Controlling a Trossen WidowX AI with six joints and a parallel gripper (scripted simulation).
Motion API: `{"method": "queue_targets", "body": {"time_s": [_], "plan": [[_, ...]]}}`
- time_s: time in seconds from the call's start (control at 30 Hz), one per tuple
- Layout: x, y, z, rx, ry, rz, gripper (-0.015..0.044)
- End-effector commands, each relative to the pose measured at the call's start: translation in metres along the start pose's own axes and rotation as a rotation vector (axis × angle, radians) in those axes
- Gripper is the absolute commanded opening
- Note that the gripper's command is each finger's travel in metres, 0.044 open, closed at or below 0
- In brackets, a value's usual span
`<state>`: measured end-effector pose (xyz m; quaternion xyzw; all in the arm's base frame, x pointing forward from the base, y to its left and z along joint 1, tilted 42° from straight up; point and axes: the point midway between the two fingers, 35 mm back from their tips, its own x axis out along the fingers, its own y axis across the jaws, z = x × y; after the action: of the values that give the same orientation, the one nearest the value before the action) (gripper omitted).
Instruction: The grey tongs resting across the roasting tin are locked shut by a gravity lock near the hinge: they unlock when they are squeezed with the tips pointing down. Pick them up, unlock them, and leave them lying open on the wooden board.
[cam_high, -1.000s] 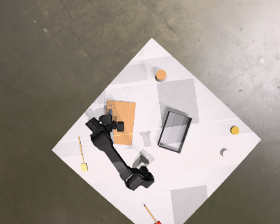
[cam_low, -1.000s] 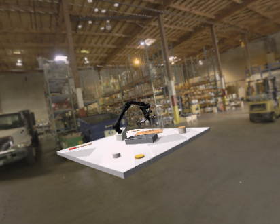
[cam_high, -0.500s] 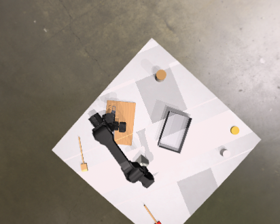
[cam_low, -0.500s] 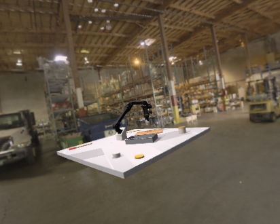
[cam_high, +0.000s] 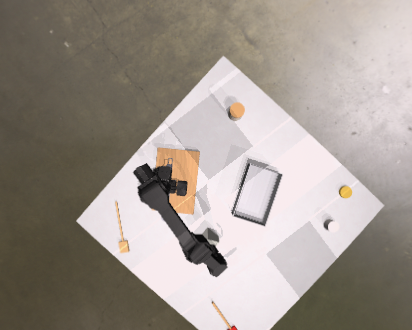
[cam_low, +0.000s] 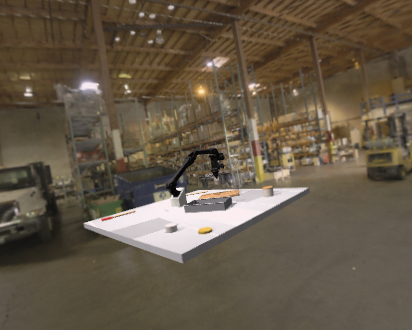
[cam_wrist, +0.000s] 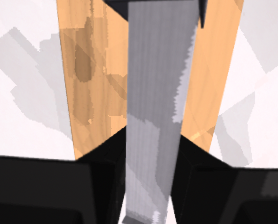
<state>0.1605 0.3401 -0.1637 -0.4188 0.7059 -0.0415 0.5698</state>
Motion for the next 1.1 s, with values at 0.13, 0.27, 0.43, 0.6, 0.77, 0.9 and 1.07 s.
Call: {"method": "queue_targets", "body": {"time_s": [0.13, 0.27, 0.43, 0.6, 0.77, 0.9, 1.07], "plan": [[0.007, 0.001, 0.0, 0.004, 0.009, 0.0, -0.015], [0.013, 0.002, 0.001, 0.004, 0.009, 0.0, -0.015], [0.022, 0.002, 0.002, 0.004, 0.009, 0.0, -0.015], [0.03, 0.003, 0.003, 0.004, 0.009, 0.0, -0.015], [0.038, 0.003, 0.004, 0.004, 0.009, 0.0, -0.015], [0.045, 0.003, 0.004, 0.004, 0.008, 0.0, -0.015], [0.053, 0.003, 0.004, 0.004, 0.008, 0.0, -0.015]]}}
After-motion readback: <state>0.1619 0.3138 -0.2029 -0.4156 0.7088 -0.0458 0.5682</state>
